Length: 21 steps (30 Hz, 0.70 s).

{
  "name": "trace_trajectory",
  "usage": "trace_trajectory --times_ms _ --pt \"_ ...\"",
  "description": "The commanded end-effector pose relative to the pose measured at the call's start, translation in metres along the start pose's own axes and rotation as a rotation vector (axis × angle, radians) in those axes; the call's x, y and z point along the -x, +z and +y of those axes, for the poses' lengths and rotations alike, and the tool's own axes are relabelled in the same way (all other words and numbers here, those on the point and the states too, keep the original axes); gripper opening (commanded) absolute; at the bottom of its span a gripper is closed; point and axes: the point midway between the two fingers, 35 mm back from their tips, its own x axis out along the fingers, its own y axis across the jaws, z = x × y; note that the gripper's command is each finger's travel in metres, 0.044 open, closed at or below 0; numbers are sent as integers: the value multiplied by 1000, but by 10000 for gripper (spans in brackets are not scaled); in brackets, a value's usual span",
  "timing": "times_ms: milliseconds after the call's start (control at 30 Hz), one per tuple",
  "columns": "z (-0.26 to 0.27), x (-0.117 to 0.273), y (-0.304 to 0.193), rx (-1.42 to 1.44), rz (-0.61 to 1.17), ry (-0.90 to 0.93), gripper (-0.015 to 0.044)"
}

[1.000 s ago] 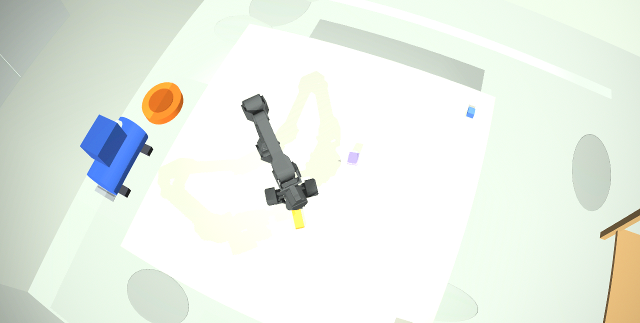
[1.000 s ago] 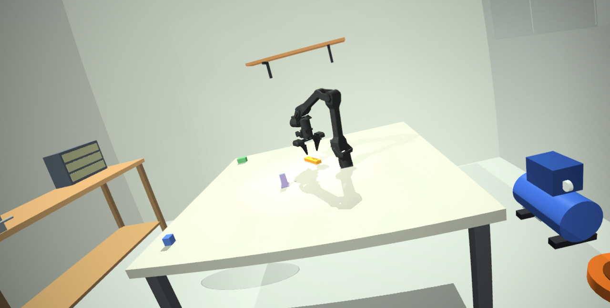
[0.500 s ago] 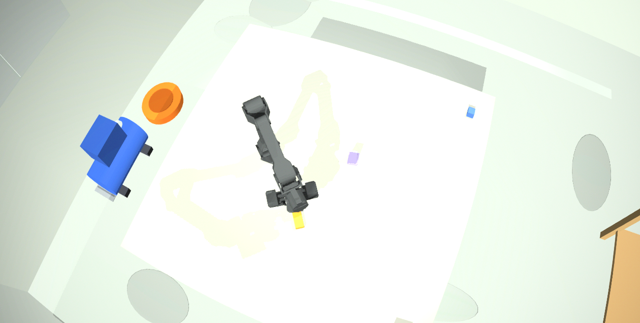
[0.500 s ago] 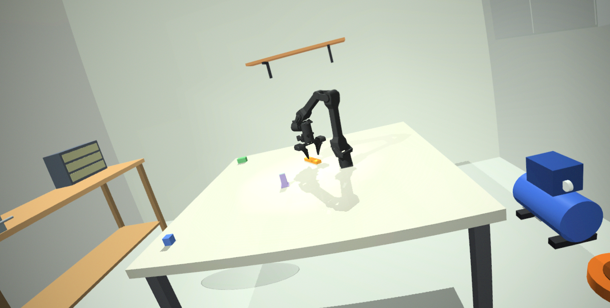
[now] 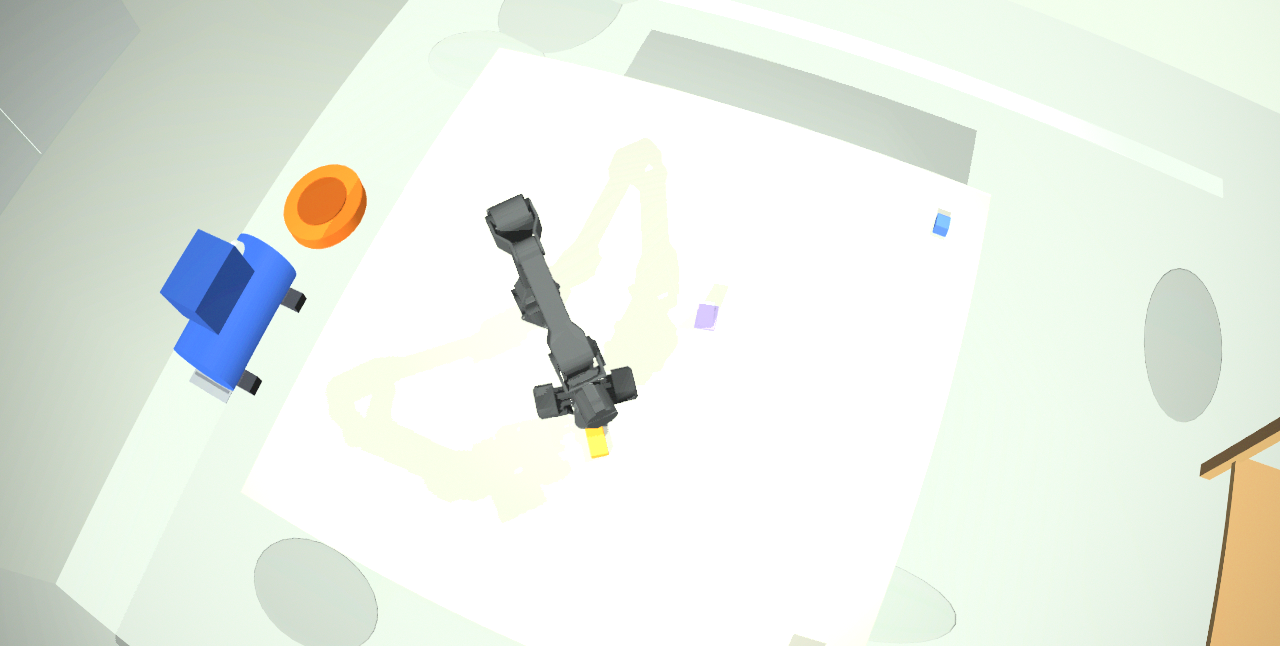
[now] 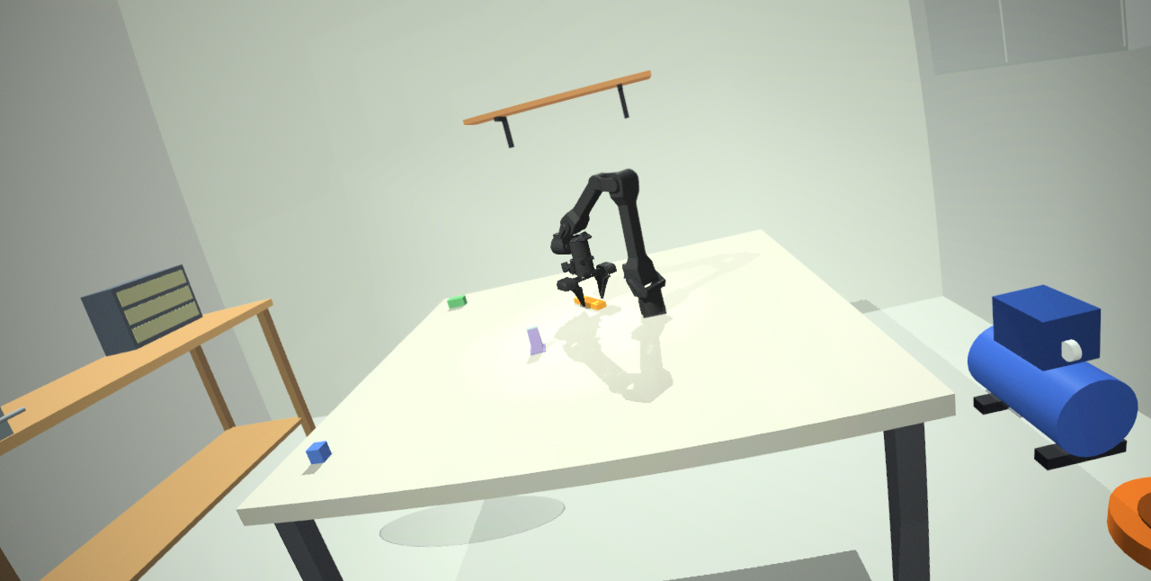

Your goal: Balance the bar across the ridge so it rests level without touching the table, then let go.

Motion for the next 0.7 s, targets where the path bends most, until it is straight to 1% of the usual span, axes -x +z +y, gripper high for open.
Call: trace_trajectory --times_ms 0,500,667 --pt "0 -6 -4 -5 17 0 315" --pt "0 -6 -4 -5 17 0 315" --pt "0 -4 -2 0 9 -2 184"
